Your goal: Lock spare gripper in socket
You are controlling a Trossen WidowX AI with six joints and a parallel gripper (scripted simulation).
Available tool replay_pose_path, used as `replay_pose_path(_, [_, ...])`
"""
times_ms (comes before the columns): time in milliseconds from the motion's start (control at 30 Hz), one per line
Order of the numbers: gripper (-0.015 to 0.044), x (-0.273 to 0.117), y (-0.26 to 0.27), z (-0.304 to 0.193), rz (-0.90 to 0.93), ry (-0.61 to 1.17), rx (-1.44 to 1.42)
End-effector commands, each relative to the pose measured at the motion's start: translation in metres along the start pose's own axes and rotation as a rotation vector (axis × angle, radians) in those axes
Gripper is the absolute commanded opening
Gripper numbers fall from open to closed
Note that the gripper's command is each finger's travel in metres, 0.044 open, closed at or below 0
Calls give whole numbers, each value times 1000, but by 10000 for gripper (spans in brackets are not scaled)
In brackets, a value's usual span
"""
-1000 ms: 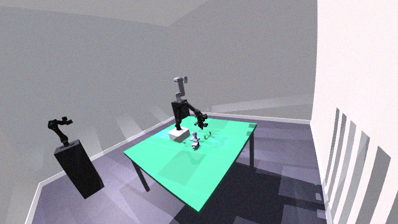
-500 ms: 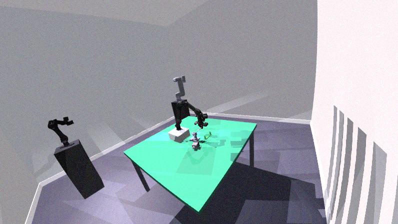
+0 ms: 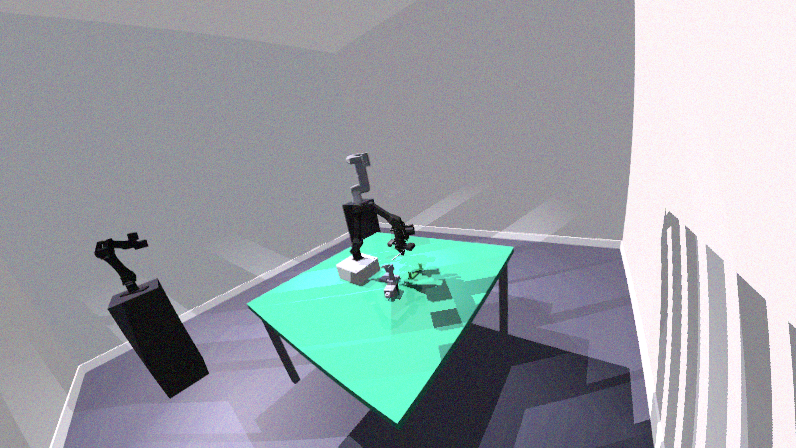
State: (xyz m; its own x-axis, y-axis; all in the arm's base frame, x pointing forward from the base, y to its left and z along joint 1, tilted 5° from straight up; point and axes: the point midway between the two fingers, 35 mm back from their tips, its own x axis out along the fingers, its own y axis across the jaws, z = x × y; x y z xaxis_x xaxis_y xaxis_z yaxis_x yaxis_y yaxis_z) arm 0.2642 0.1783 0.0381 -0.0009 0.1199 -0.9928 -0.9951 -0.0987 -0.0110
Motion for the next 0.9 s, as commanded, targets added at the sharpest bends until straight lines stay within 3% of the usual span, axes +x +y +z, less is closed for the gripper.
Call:
replay_pose_path(0, [0, 1, 0, 0, 1, 0, 0])
replay_pose_path(867, [0, -11, -64, 23, -9, -4, 24])
